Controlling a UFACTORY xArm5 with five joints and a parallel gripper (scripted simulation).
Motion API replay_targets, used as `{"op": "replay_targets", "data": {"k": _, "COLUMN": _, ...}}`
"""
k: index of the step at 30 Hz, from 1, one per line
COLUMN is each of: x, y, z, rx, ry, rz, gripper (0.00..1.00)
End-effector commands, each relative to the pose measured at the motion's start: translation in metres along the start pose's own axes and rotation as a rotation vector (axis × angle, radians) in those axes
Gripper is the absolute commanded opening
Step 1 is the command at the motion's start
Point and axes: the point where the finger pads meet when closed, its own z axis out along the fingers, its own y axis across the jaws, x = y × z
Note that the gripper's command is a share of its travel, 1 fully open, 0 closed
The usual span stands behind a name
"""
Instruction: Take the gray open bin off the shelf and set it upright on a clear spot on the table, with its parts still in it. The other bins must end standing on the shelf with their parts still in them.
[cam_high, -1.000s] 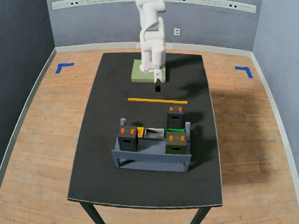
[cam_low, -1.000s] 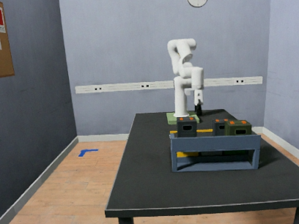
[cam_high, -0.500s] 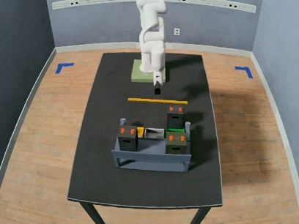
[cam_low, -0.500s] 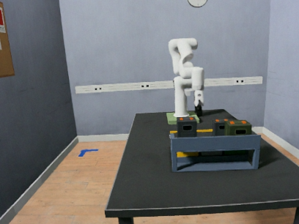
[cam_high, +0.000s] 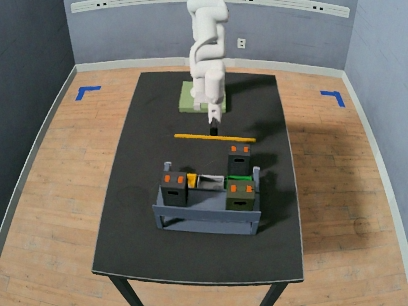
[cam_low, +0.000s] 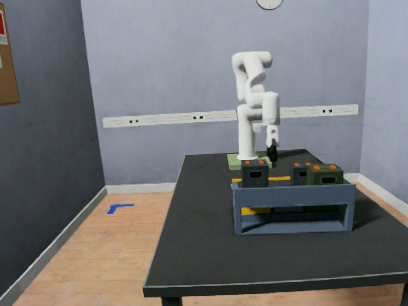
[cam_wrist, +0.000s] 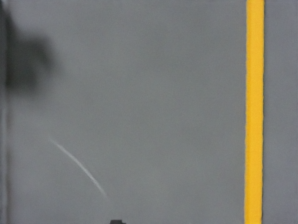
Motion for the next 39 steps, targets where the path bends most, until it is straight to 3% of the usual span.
{"op": "replay_targets", "data": {"k": 1, "x": 0.0, "y": -0.011, "z": -0.001, "rx": 0.004, "ry": 0.003, "rz": 0.0, "gripper": 1.0}}
{"op": "replay_targets", "data": {"k": 39, "x": 0.005, "y": -0.115, "z": -0.002, "rx": 0.005, "ry": 0.003, "rz": 0.0, "gripper": 1.0}}
